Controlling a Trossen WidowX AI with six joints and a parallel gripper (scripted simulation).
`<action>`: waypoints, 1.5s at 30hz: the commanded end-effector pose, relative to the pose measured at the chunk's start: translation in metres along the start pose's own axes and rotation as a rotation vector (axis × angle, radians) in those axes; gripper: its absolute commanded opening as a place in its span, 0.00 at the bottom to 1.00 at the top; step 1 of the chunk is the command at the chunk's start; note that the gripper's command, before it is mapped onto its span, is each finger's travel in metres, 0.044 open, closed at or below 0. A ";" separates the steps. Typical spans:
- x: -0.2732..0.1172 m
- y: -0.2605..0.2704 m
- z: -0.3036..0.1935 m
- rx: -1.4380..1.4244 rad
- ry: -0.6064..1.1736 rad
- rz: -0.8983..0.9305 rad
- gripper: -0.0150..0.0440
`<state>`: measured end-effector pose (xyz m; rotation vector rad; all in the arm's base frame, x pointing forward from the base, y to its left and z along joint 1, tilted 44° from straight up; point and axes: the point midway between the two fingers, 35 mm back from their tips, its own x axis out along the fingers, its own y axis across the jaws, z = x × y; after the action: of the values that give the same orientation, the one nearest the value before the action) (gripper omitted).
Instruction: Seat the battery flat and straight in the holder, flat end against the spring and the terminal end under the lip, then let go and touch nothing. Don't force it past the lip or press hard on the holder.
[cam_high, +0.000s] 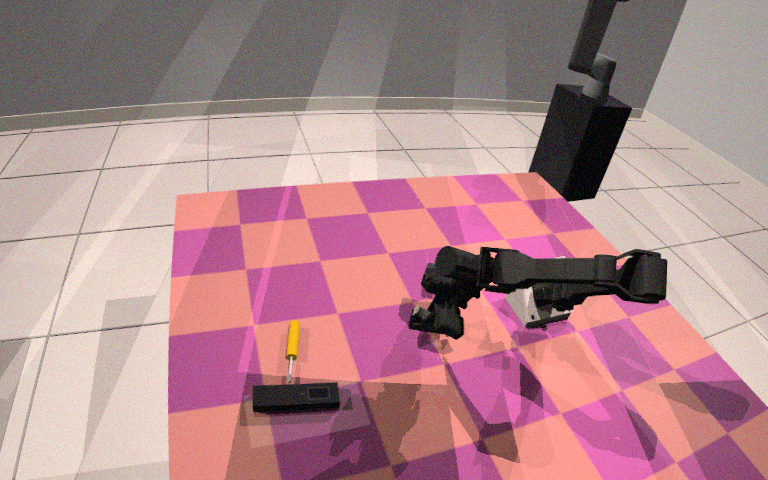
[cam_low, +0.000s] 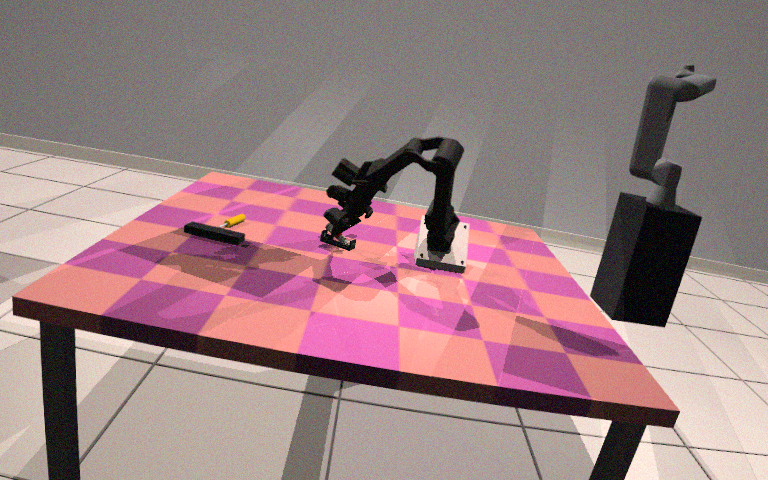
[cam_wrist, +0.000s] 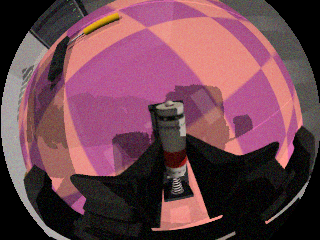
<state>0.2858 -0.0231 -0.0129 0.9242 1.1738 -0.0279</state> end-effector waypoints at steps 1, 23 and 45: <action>-0.001 0.001 0.000 0.002 -0.028 -0.001 0.36; -0.004 0.001 -0.014 0.007 -0.063 -0.002 0.36; -0.005 0.001 -0.021 -0.001 -0.021 -0.018 0.36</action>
<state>0.2692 -0.0130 -0.0080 0.9083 1.1376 -0.0608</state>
